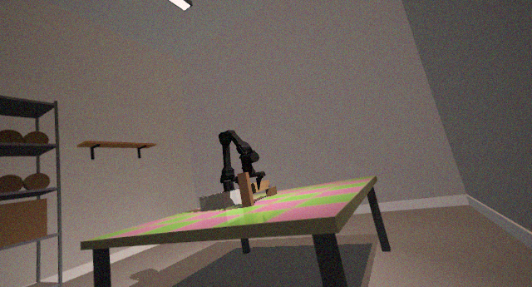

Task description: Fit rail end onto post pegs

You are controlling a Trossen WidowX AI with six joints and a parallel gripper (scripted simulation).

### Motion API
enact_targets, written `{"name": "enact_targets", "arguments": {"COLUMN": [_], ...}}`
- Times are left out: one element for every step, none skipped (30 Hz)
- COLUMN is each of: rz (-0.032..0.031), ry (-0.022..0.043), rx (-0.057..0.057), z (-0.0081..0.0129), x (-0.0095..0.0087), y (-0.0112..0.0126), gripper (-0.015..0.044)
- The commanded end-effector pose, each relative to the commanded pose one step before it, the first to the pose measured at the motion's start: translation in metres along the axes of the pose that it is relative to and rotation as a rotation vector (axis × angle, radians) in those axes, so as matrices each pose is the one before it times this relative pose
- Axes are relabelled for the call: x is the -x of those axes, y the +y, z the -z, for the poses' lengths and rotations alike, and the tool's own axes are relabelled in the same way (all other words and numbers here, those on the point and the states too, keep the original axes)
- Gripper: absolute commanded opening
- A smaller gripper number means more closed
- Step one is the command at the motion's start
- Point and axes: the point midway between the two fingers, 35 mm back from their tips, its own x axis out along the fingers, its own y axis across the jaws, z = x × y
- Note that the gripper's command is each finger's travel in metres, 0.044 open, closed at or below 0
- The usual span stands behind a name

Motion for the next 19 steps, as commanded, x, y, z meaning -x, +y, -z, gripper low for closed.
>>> {"name": "enact_targets", "arguments": {"rz": [-0.00104, 0.00049, 0.00051, 0.00032, 0.00011, 0.00000, 0.00000, 0.00000, 0.00000, 0.00000, 0.00000, 0.00000, 0.00000, 0.00000, 0.00000, 0.00000, 0.00000, 0.00000, 0.00000], "ry": [0.00026, 0.00076, 0.00072, 0.00042, 0.00014, 0.00000, 0.00000, 0.00000, 0.00000, 0.00000, 0.00000, 0.00000, 0.00000, 0.00000, 0.00000, 0.00000, 0.00000, 0.00000, 0.00000], "rx": [-0.0007, 0.0003, 0.0003, 0.0002, 0.0001, 0.0000, 0.0000, 0.0000, 0.0000, 0.0000, 0.0000, 0.0000, 0.0000, 0.0000, 0.0000, 0.0000, 0.0000, 0.0000, 0.0000], "z": [-0.00666, -0.00846, -0.00851, -0.00512, -0.00171, 0.00000, 0.00000, 0.00000, 0.00000, 0.00000, 0.00000, 0.00000, 0.00000, 0.00000, 0.00000, 0.00000, 0.00000, 0.00000, 0.00000], "x": [0.00645, 0.00843, 0.00824, 0.00486, 0.00160, 0.00000, 0.00000, 0.00000, 0.00000, 0.00000, 0.00000, 0.00000, 0.00000, 0.00000, 0.00000, 0.00000, 0.00000, 0.00000, 0.00000], "y": [-0.00041, -0.00032, 0.00018, 0.00035, 0.00015, 0.00000, 0.00000, 0.00000, 0.00000, 0.00000, 0.00000, 0.00000, 0.00000, 0.00000, 0.00000, 0.00000, 0.00000, 0.00000, 0.00000], "gripper": [0.0440, 0.0440, 0.0440, 0.0440, 0.0440, 0.0440, 0.0440, 0.0440, 0.0440, 0.0440, 0.0440, 0.0440, 0.0440, 0.0440, 0.0440, 0.0440, 0.0440, 0.0440, 0.0440]}}
